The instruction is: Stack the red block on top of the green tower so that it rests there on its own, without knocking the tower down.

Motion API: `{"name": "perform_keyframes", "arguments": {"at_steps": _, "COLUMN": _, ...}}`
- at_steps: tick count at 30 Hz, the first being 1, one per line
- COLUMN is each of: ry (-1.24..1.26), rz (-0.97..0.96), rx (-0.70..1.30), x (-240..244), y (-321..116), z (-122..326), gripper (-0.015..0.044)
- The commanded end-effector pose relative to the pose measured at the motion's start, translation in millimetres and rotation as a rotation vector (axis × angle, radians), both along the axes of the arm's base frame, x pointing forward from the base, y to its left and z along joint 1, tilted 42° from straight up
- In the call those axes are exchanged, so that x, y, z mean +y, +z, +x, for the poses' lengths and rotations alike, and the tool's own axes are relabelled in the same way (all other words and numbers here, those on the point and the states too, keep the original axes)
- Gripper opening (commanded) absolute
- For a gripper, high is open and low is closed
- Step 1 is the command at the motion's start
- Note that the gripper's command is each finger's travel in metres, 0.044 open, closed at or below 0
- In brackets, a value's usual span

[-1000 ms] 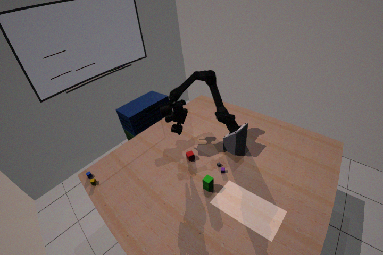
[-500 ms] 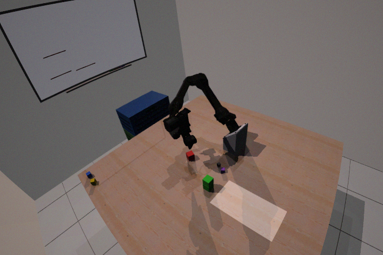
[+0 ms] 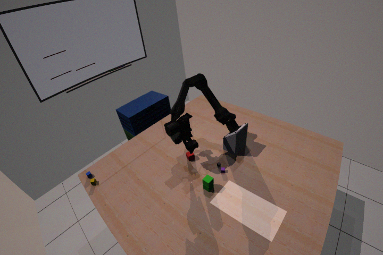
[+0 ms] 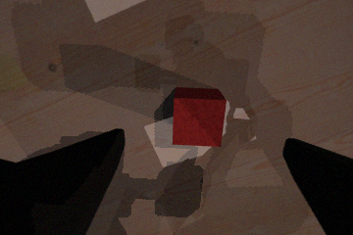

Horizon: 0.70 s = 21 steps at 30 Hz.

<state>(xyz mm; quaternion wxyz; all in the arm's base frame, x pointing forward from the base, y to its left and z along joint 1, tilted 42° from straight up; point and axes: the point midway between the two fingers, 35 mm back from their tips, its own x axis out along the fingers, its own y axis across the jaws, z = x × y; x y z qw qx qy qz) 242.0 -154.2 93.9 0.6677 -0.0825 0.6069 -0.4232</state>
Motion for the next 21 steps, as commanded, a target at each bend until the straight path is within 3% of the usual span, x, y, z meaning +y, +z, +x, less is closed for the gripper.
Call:
{"name": "perform_keyframes", "arguments": {"at_steps": 1, "ry": 0.0, "rz": 0.003, "rx": 0.013, "x": -15.9, "y": -20.5, "z": -7.1, "gripper": 0.044}}
{"name": "perform_keyframes", "arguments": {"at_steps": 21, "ry": 0.0, "rz": 0.003, "rx": 0.013, "x": -29.6, "y": -36.7, "z": -9.8, "gripper": 0.044}}
